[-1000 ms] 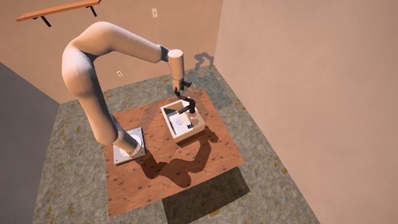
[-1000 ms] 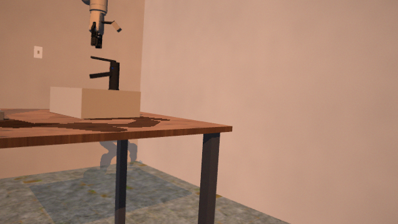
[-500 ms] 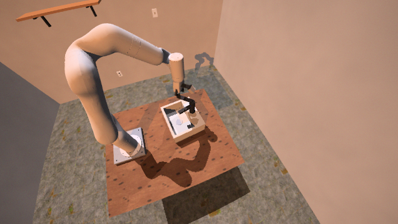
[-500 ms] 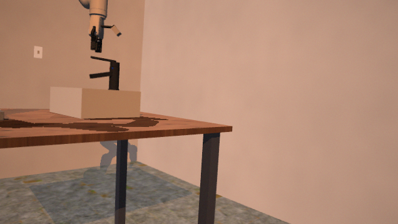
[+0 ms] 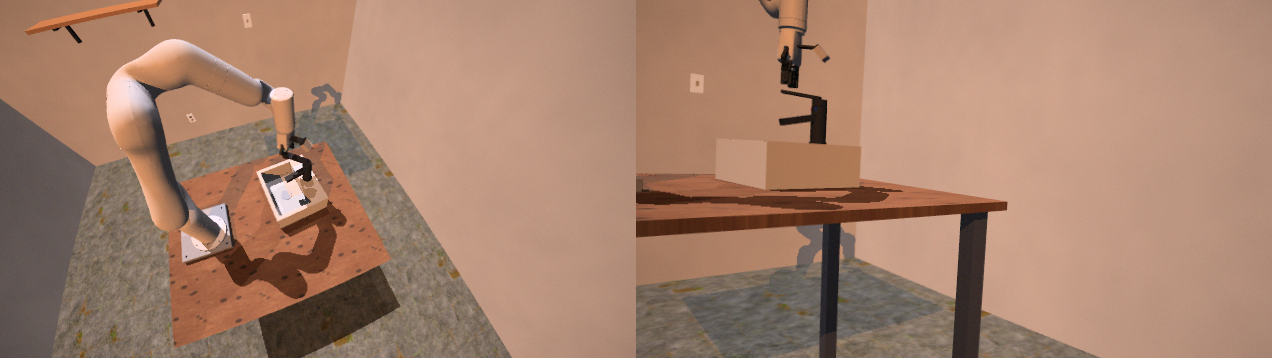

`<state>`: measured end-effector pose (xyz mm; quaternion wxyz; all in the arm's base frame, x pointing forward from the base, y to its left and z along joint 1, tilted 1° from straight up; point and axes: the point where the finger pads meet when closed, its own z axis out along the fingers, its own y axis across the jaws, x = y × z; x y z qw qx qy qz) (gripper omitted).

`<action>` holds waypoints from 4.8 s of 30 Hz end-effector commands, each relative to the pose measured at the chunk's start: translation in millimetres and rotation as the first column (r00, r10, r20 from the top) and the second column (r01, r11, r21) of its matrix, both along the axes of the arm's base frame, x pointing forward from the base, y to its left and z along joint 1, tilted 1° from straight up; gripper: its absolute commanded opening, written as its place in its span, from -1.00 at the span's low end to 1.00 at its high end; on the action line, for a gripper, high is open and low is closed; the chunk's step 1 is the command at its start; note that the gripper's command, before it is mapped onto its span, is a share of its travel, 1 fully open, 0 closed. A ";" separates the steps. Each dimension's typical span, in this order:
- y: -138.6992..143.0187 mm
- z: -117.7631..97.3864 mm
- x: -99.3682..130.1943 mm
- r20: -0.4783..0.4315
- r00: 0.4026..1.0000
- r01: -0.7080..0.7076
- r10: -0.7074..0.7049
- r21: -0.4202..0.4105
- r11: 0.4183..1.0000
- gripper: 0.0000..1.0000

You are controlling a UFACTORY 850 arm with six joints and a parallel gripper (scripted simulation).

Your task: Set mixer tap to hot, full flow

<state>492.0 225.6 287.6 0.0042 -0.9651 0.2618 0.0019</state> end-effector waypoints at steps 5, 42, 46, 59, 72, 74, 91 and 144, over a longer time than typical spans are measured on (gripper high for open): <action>0.3 -0.5 0.6 0.002 1.000 0.000 0.000 0.001 1.000 0.46; 0.6 -0.5 1.3 0.002 1.000 0.000 0.000 0.001 1.000 0.46; 0.6 -0.5 1.3 0.002 1.000 0.000 0.000 0.001 1.000 0.46; 0.7 -2.3 1.3 0.002 1.000 0.000 0.000 0.001 1.000 0.46; 0.7 -10.7 1.3 0.002 1.000 0.000 0.000 0.001 1.000 0.46; 0.8 -12.8 1.3 0.002 1.000 0.000 0.000 0.001 1.000 0.46; 0.9 -30.2 1.3 0.002 1.000 0.000 0.000 0.001 1.000 0.46; 1.0 -39.4 1.3 0.002 1.000 0.000 0.000 0.001 1.000 -1.00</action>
